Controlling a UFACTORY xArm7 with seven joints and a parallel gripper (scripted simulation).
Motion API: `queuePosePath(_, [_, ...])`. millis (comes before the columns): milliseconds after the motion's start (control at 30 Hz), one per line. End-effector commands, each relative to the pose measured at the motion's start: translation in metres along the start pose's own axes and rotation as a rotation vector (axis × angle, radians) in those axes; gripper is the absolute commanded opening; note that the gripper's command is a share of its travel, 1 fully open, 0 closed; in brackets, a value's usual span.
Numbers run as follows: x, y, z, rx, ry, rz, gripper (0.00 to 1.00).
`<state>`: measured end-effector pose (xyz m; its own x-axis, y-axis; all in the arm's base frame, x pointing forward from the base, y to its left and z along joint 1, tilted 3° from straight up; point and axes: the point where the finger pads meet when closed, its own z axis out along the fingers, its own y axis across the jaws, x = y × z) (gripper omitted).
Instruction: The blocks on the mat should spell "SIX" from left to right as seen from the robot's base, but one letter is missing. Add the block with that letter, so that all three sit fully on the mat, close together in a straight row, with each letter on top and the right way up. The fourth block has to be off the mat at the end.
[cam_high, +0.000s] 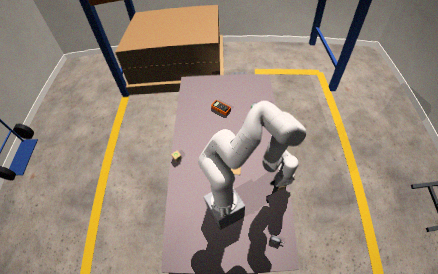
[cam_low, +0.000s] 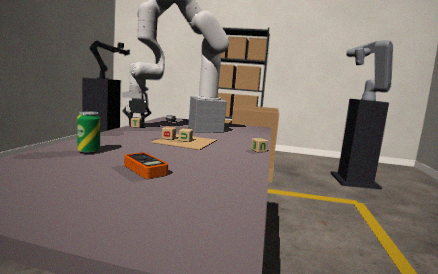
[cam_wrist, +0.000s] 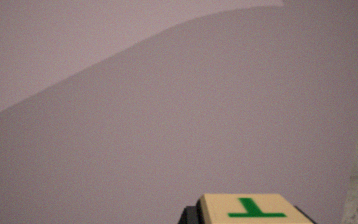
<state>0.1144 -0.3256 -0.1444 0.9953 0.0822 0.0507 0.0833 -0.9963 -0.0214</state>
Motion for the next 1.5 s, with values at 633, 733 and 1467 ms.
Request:
queuePosePath(633, [0.0,0.001,-0.083,-0.003,0.0,0.0,0.44])
queuePosePath(733, [0.0,0.001,-0.088,-0.003,0.0,0.0,0.44])
queuePosePath(1467, [0.004,0.0,-0.101,-0.003,0.0,-0.042,0.44])
